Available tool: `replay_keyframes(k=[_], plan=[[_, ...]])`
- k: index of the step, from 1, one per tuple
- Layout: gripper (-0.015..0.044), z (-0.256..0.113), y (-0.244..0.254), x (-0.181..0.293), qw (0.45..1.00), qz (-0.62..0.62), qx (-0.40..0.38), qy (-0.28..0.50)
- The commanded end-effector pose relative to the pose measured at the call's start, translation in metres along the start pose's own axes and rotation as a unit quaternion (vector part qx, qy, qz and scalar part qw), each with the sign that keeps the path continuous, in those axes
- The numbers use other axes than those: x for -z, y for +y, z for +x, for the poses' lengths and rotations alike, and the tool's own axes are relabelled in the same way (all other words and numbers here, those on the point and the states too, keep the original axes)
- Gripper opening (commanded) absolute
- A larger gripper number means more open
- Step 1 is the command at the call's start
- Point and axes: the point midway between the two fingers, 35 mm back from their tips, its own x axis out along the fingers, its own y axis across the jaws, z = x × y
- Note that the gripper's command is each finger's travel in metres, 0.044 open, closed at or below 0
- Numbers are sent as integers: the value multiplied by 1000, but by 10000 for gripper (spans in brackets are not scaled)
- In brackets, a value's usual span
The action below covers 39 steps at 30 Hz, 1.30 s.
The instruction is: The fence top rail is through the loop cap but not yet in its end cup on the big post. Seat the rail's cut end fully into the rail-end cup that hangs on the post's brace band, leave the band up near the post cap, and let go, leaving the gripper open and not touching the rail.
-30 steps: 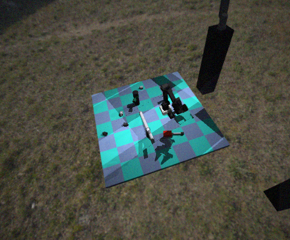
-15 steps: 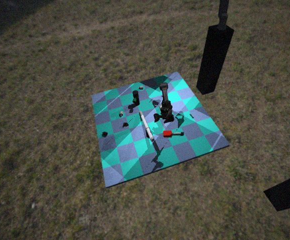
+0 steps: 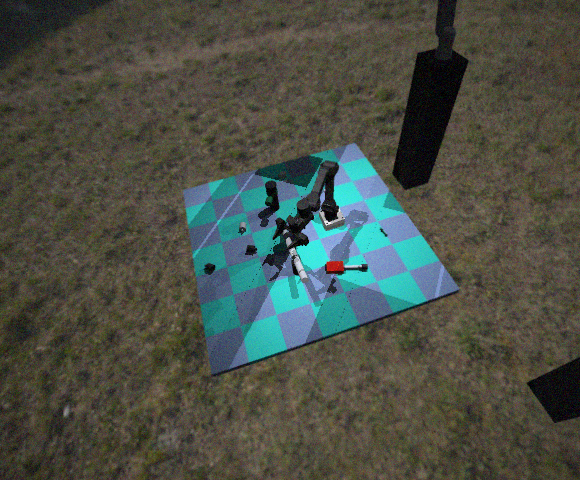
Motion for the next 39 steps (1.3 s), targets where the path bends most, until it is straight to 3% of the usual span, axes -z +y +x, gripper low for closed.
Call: replay_keyframes(k=[1,9,20,30,39], plan=[[440,-11,-72,18,994,-22,57,90],[440,-57,-157,55,964,-7,130,231],[440,-167,-217,100,887,100,207,401],[440,-173,-222,102,883,90,206,411],[440,-184,-291,110,853,-163,136,477]])
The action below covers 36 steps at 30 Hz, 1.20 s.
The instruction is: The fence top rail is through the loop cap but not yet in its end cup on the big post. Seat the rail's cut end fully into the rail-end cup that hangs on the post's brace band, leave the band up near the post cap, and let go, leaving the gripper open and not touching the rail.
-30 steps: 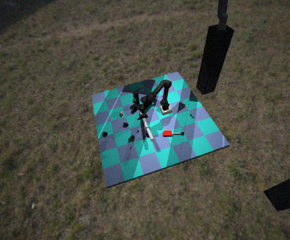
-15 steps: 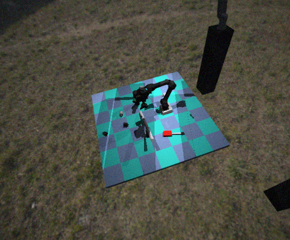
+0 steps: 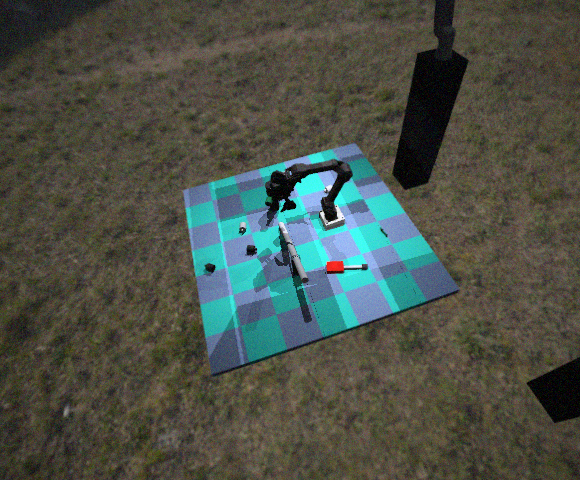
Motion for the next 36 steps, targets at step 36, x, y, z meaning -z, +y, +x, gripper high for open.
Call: replay_keyframes(k=[36], plan=[[440,66,-99,56,910,-406,47,78]])
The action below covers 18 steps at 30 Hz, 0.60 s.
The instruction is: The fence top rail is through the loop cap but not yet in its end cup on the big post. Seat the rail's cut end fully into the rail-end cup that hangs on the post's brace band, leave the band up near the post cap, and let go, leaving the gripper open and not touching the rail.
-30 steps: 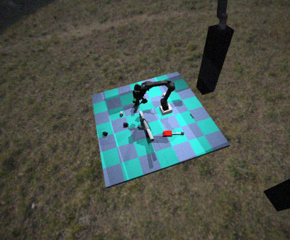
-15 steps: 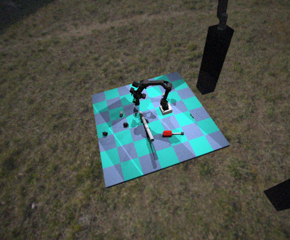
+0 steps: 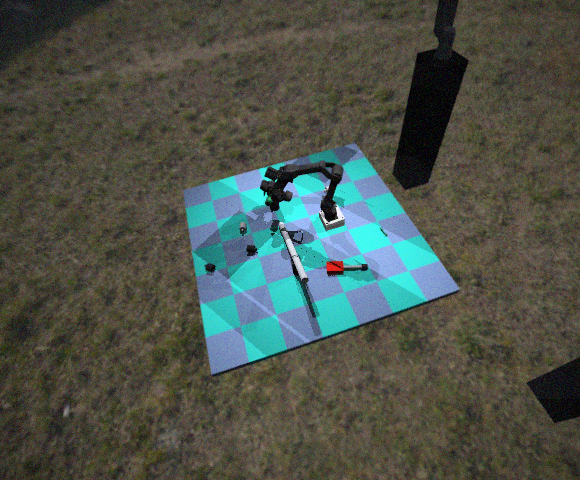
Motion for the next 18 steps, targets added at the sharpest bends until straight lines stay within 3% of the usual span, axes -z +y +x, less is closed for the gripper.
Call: replay_keyframes(k=[1,18], plan=[[440,5,0,0,1000,-2,1,1],[440,32,-2,0,1000,-2,2,1]])
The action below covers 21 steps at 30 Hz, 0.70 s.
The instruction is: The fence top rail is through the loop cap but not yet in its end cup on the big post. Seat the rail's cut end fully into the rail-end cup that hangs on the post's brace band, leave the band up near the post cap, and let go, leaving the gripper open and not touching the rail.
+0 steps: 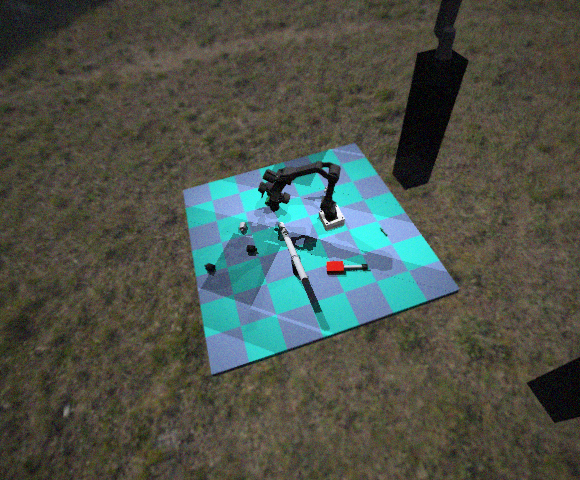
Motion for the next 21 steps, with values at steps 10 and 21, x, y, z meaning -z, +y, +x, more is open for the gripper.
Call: replay_keyframes(k=[10,21], plan=[[440,25,3,1,1000,1,-6,1],[440,43,4,1,1000,1,-5,1]])
